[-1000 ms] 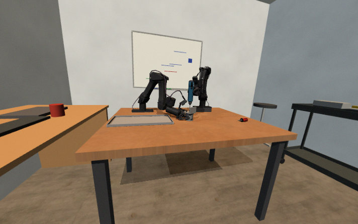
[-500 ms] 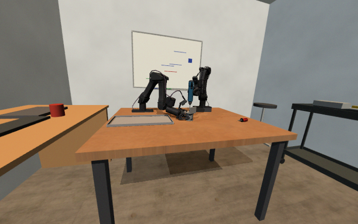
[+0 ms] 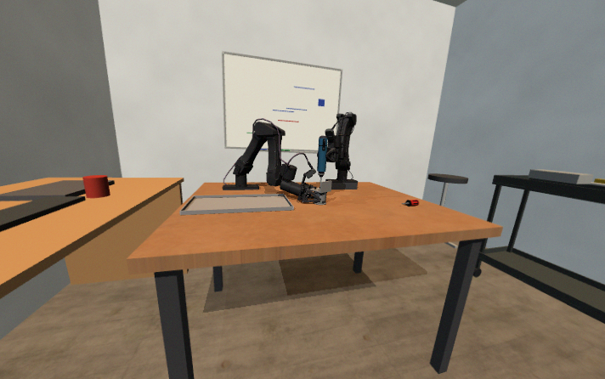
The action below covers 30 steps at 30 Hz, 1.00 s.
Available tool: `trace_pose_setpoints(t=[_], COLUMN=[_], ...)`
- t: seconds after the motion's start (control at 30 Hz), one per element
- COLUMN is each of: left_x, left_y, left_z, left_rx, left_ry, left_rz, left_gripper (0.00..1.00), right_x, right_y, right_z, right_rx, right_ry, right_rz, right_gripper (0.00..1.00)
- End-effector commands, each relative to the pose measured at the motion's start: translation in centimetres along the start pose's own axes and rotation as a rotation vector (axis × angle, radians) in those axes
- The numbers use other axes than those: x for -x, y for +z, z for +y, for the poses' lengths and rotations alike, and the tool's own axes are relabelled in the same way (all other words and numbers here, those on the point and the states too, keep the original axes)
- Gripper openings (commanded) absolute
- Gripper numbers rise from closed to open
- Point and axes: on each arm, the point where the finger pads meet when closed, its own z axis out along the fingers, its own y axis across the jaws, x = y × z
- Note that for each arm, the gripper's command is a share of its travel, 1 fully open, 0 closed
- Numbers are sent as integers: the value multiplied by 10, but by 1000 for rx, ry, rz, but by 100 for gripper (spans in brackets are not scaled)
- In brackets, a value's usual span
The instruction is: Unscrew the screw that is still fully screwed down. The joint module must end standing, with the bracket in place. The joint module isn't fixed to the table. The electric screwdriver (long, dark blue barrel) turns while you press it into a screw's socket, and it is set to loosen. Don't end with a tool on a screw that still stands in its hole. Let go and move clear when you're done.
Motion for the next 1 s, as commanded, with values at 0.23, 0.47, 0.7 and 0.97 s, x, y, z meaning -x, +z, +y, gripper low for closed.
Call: trace_pose_setpoints(t=[0.23,0.47,0.7,0.97], left_x=[26,26,19,25], left_y=[1,1,1,-1], left_z=[1,1,1,1], left_rx=[1,1,1,1], left_ry=[-5,-5,-5,-5], left_rz=[-97,-99,-81,-96], left_gripper=[42,42,42,42], right_x=[-16,-16,-16,-16], right_y=[-2,-2,-2,-2], right_z=[6,6,6,6], right_rx=[13,13,13,13], right_ry=[21,21,21,21], right_rz=[44,44,44,44], right_gripper=[59,59,59,59])
